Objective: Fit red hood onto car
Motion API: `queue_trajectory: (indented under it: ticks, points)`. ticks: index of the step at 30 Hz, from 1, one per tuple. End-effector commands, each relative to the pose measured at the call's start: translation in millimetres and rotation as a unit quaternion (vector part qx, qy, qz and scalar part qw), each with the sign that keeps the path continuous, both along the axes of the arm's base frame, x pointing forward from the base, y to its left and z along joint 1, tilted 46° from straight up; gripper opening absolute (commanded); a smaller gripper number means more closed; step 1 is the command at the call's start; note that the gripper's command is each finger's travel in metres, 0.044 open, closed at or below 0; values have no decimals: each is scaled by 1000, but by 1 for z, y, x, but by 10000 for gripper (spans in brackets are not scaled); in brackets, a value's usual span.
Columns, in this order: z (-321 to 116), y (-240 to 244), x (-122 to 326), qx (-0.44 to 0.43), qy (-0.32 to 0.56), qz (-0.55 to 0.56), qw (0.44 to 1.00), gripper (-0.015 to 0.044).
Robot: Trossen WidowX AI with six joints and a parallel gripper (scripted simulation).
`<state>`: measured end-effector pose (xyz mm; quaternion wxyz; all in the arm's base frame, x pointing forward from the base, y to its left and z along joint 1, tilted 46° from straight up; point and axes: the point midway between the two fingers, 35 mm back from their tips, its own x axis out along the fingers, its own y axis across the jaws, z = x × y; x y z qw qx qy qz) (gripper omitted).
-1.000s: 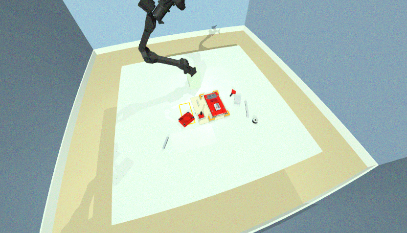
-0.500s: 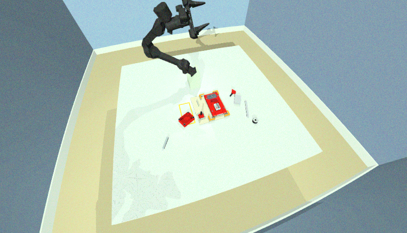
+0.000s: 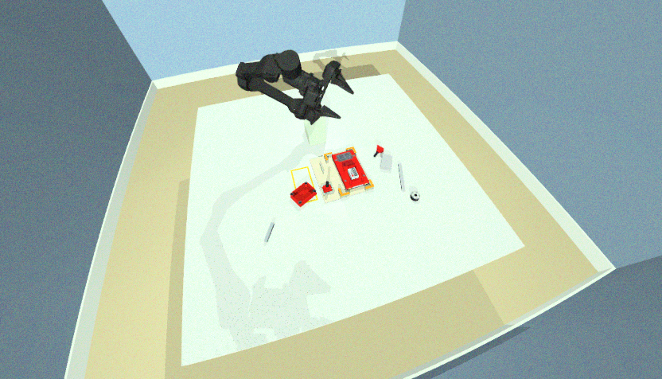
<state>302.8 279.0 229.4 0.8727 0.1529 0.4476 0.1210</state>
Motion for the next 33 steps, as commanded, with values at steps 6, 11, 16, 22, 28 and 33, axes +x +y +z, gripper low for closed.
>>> queue_trajectory:
  ticks: [6,11,16,22,28,33]
  points:
    - [-47,-97,51,-104,44,-184,976,440]
    - [-70,-156,64,-165,71,-275,944,440]
    - [-88,-220,73,-225,92,-378,893,440]
    - [-104,-296,71,-298,114,-486,814,440]
    - [-109,-326,66,-327,122,-521,779,440]
    - [-110,-327,67,-327,122,-521,779,440]
